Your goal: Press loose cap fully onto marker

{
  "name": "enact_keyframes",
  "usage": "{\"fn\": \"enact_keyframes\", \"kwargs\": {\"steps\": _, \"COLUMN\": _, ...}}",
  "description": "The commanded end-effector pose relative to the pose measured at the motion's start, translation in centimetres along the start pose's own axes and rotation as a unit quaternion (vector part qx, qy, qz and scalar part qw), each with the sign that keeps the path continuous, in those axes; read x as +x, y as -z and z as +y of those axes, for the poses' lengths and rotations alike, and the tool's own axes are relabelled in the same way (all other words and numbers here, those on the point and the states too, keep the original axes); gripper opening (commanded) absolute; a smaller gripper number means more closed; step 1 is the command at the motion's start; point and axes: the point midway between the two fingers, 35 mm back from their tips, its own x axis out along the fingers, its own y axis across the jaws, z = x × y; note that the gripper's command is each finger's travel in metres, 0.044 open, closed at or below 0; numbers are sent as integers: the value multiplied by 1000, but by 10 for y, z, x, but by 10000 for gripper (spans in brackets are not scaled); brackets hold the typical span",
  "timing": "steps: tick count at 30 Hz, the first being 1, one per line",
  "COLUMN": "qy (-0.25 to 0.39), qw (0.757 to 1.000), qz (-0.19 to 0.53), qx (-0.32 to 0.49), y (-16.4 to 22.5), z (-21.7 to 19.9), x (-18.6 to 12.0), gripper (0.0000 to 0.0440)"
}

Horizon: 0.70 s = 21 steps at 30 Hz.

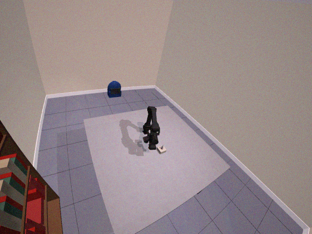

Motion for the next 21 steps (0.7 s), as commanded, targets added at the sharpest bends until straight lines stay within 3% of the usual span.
{"fn": "enact_keyframes", "kwargs": {"steps": 1, "qy": -7, "qw": 1000, "qz": 6, "qx": 0, "y": 14, "z": 4, "x": -10, "gripper": 76}}
{"fn": "enact_keyframes", "kwargs": {"steps": 21, "qy": -5, "qw": 1000, "qz": 21, "qx": -17, "y": 101, "z": 5, "x": -35, "gripper": 38}}
